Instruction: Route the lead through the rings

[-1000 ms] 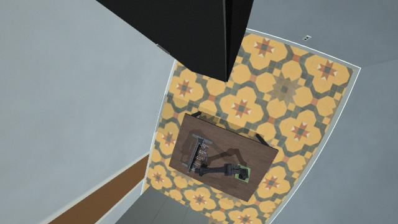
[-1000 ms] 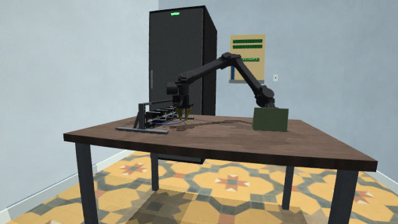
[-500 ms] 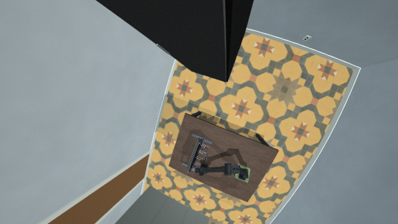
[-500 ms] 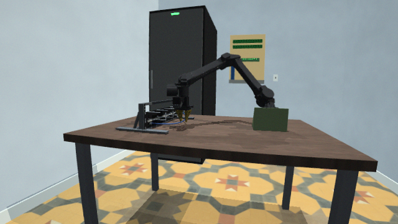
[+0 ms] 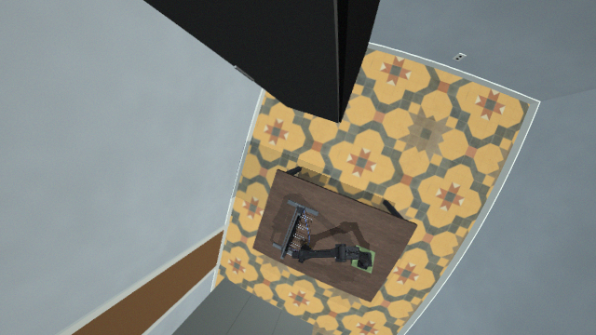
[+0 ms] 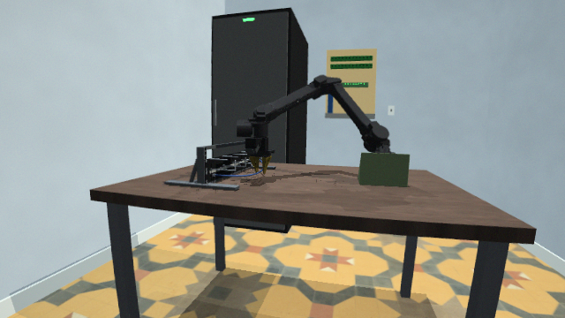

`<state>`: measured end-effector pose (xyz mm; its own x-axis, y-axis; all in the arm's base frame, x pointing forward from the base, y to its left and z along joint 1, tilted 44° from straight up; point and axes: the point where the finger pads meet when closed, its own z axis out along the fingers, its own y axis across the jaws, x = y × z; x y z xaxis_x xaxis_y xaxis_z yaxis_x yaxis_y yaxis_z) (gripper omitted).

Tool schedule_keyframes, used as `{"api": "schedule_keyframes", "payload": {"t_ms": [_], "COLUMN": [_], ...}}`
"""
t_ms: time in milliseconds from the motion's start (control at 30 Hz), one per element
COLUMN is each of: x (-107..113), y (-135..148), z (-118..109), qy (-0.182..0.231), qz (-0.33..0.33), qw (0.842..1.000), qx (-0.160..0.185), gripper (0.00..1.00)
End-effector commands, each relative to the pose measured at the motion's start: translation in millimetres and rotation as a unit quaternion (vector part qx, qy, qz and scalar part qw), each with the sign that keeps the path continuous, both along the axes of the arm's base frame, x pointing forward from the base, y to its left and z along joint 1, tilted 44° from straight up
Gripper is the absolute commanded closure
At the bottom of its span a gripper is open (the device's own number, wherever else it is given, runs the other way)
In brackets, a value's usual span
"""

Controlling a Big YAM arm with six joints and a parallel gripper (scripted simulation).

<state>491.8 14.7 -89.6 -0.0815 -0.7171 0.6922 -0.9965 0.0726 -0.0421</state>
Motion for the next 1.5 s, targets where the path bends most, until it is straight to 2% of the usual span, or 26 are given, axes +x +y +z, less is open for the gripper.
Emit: {"api": "schedule_keyframes", "payload": {"t_ms": [0, 1267, 1300, 1467], "x": [4.8, 4.8, 4.8, 4.8], "y": [0.2, 0.2, 0.2, 0.2], "z": [1.7, 1.7, 1.7, 1.7], "qy": [-0.004, -0.004, -0.004, -0.004], "qz": [0.004, 0.004, 0.004, 0.004], "qw": [1.0, 1.0, 1.0, 1.0], "qx": [0.002, 0.002, 0.002, 0.002], "gripper": [0.69, 0.69, 1.0, 1.0]}}
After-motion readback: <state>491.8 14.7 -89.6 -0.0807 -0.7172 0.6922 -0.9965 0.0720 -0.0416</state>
